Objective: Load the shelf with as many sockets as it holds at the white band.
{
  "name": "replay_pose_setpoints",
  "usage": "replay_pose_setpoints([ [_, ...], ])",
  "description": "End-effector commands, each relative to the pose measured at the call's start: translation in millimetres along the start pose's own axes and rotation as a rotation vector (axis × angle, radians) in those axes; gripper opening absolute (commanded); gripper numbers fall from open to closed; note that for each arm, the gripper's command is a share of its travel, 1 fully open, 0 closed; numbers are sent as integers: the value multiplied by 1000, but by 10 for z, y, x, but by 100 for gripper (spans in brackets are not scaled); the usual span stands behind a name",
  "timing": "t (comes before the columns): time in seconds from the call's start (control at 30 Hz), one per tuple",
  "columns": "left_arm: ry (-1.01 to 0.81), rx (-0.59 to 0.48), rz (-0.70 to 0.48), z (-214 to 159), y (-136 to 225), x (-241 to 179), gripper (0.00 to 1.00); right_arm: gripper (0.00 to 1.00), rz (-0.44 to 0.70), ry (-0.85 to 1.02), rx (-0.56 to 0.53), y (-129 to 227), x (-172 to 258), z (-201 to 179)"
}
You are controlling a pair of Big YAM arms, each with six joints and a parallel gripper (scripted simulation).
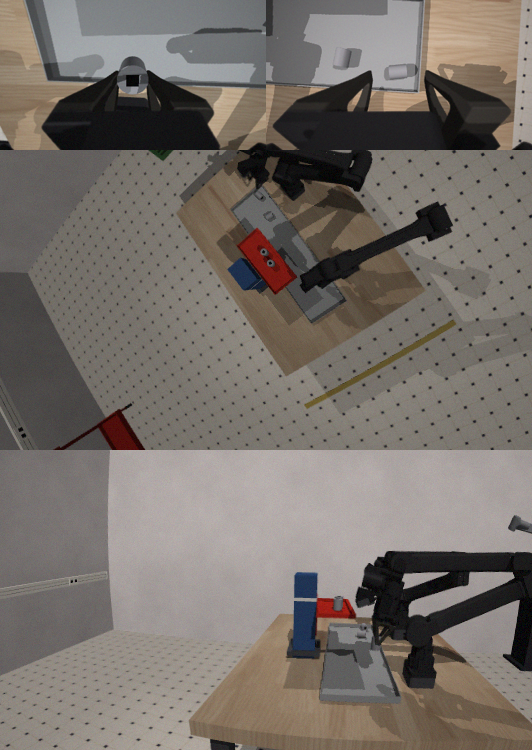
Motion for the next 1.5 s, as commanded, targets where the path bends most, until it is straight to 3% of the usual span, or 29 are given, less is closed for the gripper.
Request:
replay_pose_setpoints([
  [0.0, 17, -67, -4, 209, 660, 28, 27, 65, 1, -12, -3, -63, -11, 63],
  [0.5, 16, -57, -3, 401, 1625, 72, 27, 65, 1, -12, -4, -141, -10, 64],
  [0.57, 19, -59, -4, 437, 1765, 77, 27, 65, -19, 6, -28, -25, -29, 192],
  [1.17, 19, -67, -4, 433, 1812, 81, 27, 65, -63, 36, -61, 374, -36, 321],
  [1.33, 19, -67, -4, 433, 1812, 81, 27, 65, -16, 1, -20, 88, -40, 138],
  [1.47, 19, -67, -4, 433, 1812, 81, 27, 65, -17, 2, -20, 66, -55, 135],
])
Point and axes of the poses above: on each arm, the point where the finger pads meet when closed, its own y axis back along the fingers, its own x axis across the jaws, z = x × y, the point moved 1 cm from there along y, back along the fingers, and after that the axes turned 9 degrees about -y, right-handed, at the moved point
